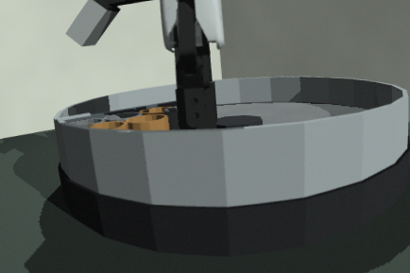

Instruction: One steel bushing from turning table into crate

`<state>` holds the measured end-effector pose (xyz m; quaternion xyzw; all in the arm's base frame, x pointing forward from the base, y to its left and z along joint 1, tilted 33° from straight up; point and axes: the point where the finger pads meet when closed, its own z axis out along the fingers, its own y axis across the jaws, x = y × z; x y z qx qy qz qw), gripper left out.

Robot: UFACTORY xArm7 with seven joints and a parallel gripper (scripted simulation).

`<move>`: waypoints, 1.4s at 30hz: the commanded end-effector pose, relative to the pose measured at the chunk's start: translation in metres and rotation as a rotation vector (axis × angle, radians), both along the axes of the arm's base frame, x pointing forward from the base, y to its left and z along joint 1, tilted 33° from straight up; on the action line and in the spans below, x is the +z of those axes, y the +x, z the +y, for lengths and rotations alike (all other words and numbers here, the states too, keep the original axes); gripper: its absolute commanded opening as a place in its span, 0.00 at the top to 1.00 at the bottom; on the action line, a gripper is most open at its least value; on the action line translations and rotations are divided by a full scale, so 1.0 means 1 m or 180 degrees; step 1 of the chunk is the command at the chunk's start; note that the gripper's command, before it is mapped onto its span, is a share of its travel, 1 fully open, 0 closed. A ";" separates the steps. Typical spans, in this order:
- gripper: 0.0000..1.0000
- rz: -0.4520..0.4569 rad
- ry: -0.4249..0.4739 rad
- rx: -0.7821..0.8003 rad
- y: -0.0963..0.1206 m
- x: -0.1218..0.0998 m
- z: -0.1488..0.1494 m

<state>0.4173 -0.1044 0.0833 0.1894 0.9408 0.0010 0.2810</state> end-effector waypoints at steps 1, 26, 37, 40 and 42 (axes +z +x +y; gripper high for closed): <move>1.00 -0.0008 -0.0001 0.0001 -0.001 0.003 0.000; 1.00 -0.0005 0.0000 0.0001 -0.010 0.017 0.002; 1.00 -0.0005 0.0000 0.0001 -0.015 0.026 0.003; 1.00 -0.0006 0.0000 0.0001 -0.016 0.027 0.003; 1.00 -0.0007 0.0001 0.0002 -0.016 0.028 0.004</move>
